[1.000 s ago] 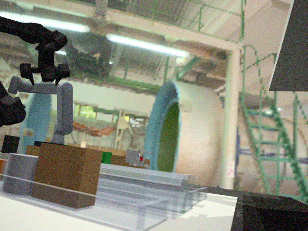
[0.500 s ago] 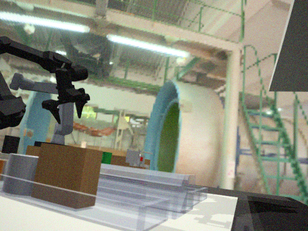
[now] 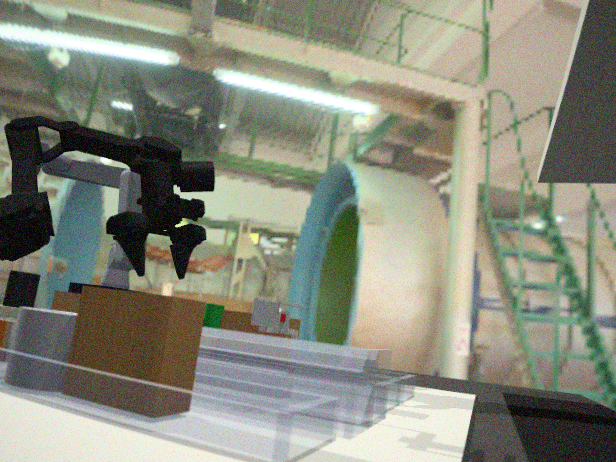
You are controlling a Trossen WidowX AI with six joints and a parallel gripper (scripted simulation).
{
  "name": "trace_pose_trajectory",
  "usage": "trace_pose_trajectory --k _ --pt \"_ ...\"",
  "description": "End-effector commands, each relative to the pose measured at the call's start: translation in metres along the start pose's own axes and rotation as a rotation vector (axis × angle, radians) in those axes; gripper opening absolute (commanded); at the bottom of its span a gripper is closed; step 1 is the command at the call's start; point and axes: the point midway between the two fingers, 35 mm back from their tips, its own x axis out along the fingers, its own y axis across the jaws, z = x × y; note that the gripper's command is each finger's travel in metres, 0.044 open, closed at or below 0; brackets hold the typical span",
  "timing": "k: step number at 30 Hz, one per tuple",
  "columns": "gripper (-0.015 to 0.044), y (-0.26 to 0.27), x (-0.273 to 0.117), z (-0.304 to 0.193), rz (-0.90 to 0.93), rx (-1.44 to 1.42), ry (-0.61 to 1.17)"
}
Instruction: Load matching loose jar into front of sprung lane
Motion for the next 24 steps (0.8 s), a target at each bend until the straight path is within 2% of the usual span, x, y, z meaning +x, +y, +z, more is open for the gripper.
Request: trace_pose_trajectory --k 1,9,17,24 --pt "0.044 -0.06 0.013 0.043 -0.169 -0.046 -0.002" --pt "0.044 -0.136 0.012 0.067 -0.252 -0.093 0.104" --pt "0.044 -0.201 0.002 0.06 -0.141 -0.146 0.22" --pt "0.044 -0.21 0.0 0.056 -0.097 -0.16 0.231"
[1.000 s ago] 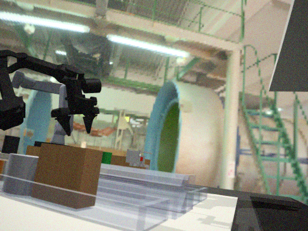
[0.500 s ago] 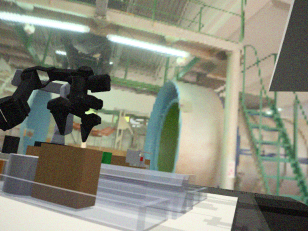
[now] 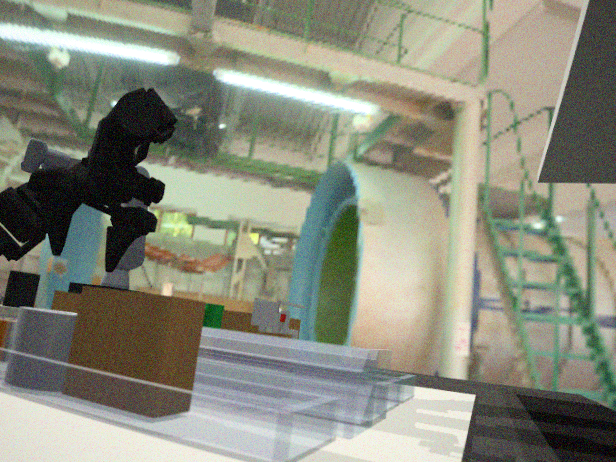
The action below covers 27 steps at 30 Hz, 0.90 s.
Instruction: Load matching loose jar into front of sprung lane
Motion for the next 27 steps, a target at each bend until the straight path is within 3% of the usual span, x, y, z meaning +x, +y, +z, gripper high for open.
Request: trace_pose_trajectory --k 1,27 --pt "0.044 -0.017 0.002 -0.012 0.066 -0.02 0.026" --pt "0.044 -0.012 0.059 -0.012 0.066 -0.02 0.025"
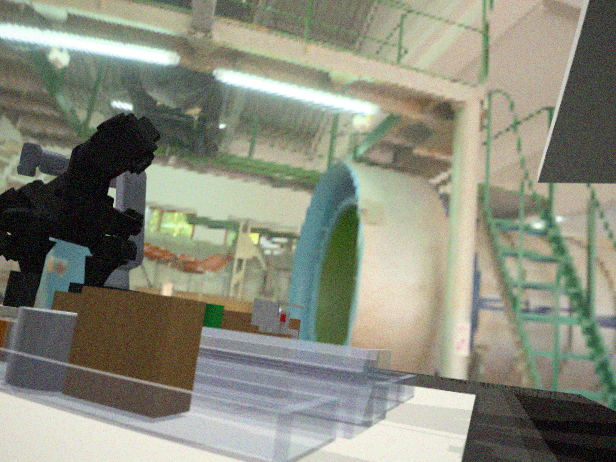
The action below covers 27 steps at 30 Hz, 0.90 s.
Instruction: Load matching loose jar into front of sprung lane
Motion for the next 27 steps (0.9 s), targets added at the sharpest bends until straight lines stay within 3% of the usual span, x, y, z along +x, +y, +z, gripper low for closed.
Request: trace_pose_trajectory --k 1,19,27 --pt "0.044 0.001 0.007 0.0 0.004 0.003 0.0" --pt "0.044 0.001 0.033 -0.001 0.007 0.003 0.0" --pt "0.023 0.001 0.033 -0.001 0.007 0.003 0.0"
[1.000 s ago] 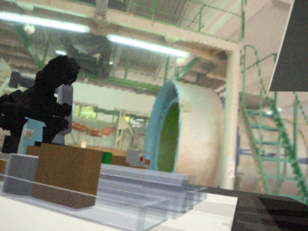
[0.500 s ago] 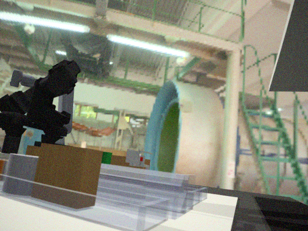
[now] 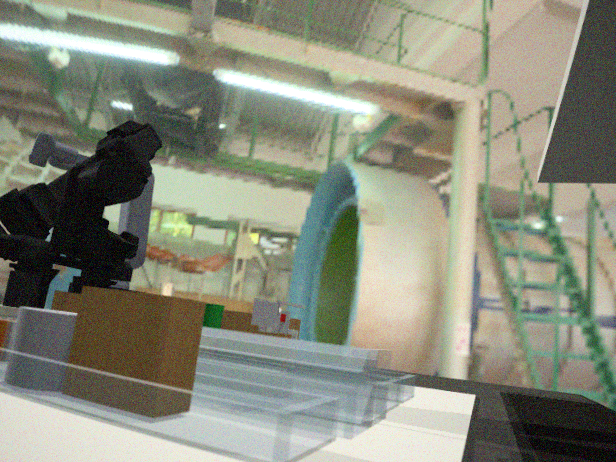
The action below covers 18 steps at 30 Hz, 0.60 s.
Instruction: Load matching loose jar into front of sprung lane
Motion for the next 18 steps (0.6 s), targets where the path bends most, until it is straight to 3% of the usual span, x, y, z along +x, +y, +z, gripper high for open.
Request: trace_pose_trajectory --k 1,9,14,18 --pt "0.0204 0.001 0.001 0.0 0.004 0.003 -0.002" --pt "0.0131 0.001 0.001 0.0 0.004 0.003 -0.002" --pt "0.0 -0.002 -0.009 0.002 -0.003 0.004 -0.004" --pt "0.0 -0.005 -0.026 0.004 -0.011 0.006 -0.005"
